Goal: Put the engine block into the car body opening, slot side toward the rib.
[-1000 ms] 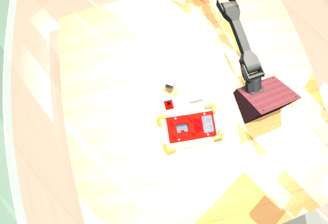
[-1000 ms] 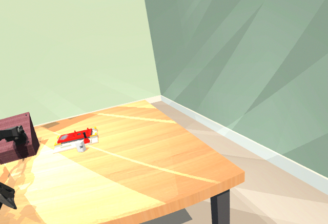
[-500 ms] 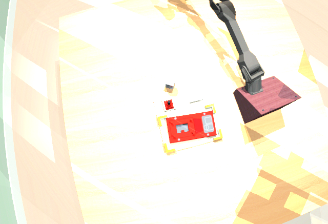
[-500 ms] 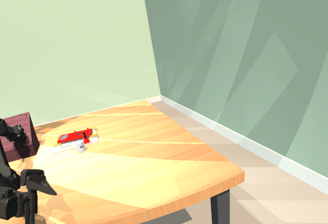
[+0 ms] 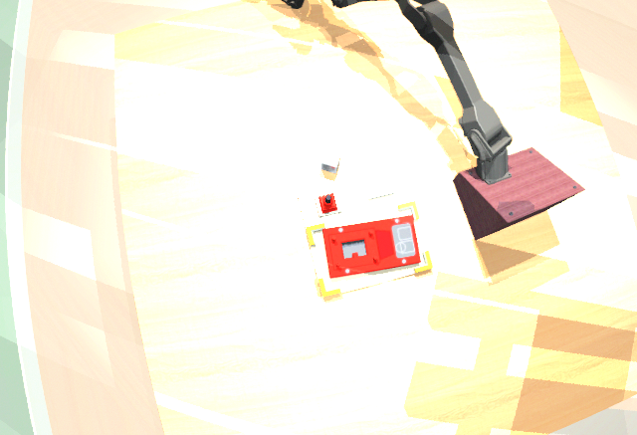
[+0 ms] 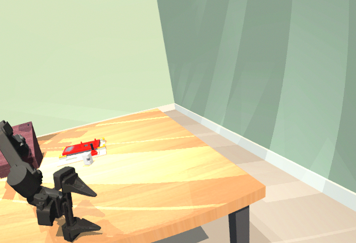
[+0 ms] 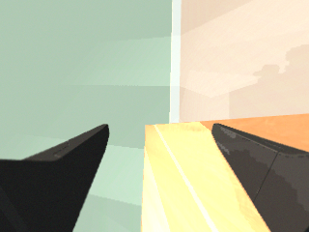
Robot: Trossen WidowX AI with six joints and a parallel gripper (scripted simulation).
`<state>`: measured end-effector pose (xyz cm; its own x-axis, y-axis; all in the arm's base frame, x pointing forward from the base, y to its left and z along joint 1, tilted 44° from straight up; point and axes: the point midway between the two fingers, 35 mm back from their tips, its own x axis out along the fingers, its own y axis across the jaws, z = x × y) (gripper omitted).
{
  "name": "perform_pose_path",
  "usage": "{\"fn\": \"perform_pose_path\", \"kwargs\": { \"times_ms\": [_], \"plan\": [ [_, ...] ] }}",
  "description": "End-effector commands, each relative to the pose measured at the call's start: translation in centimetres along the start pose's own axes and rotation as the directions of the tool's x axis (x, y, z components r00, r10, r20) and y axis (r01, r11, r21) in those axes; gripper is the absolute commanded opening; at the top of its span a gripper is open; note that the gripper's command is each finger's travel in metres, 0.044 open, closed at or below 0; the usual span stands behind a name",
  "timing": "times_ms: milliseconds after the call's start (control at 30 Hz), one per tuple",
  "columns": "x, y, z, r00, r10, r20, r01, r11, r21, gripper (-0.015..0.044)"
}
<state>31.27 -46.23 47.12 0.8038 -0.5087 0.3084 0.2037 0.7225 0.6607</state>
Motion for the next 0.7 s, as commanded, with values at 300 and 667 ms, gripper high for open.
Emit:
{"fn": "perform_pose_path", "kwargs": {
  "times_ms": [300, 667],
  "plan": [
    [1.4, 0.3, -9.0, 0.975, -0.163, -0.15, 0.196, 0.951, 0.239, 0.044],
    [0.9, 0.6, -18.4, 0.893, -0.313, -0.324, 0.428, 0.815, 0.391, 0.044]
  ]
}}
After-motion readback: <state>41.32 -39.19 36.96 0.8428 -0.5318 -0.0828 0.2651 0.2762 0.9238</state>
